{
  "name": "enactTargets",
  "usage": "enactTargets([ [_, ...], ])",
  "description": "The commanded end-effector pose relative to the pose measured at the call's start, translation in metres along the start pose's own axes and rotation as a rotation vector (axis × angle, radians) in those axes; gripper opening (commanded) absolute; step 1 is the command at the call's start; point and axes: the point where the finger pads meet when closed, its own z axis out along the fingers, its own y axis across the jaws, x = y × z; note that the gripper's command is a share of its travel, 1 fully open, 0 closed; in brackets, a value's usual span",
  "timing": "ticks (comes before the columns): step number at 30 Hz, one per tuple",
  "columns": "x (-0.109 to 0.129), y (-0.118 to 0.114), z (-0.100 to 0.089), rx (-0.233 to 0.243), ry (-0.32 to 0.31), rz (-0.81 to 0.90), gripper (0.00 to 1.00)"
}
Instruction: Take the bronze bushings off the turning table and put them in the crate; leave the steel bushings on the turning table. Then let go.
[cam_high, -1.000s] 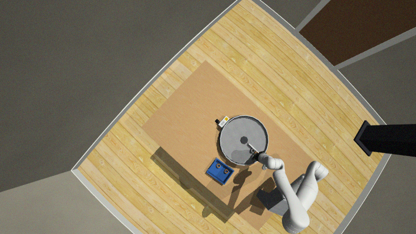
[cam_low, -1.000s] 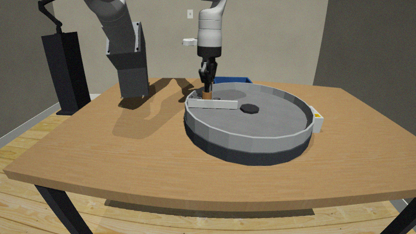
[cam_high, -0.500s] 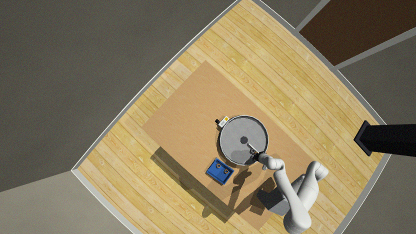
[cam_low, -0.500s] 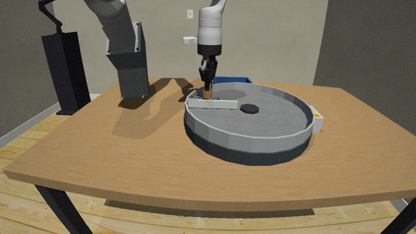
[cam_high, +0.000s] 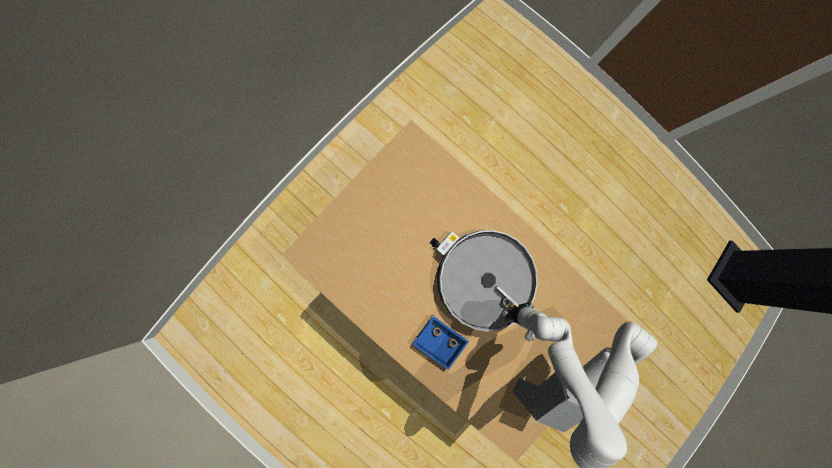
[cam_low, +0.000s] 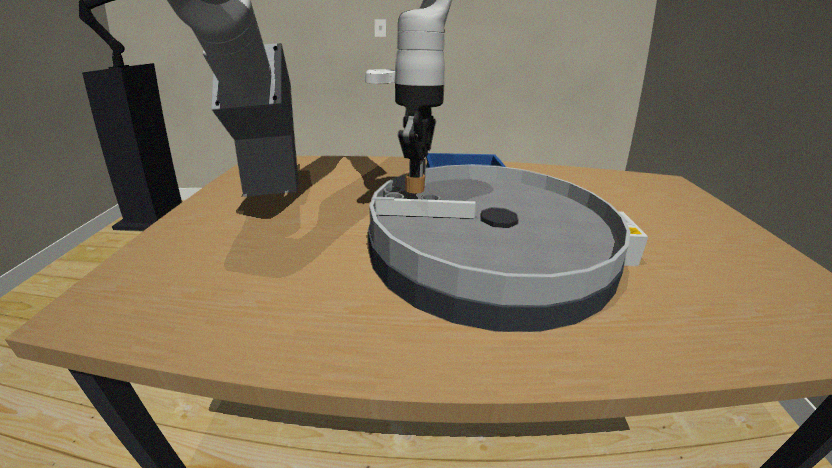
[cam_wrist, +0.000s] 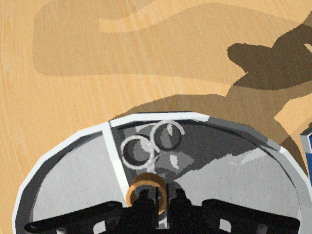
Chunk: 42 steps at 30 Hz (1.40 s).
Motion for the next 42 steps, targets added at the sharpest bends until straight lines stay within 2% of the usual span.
enactTargets([
  [1, 0.000, 0.000, -0.002, -0.001, -0.001, 0.000, 0.00],
  [5, 0.000, 0.000, -0.008, -0.001, -0.001, 0.000, 0.00],
  [17, 0.000, 0.000, -0.008, -0.001, -0.001, 0.000, 0.00],
  [22, 0.000, 0.000, -0.035, -0.002, -0.002, -0.001, 0.00],
  [34, 0.000, 0.000, -0.035, -0.002, -0.002, -0.001, 0.00],
  [39, -0.007, 0.059, -0.035, -0.002, -0.001, 0.000, 0.00],
  [42, -0.007, 0.059, -0.035, -0.002, -0.001, 0.000, 0.00],
])
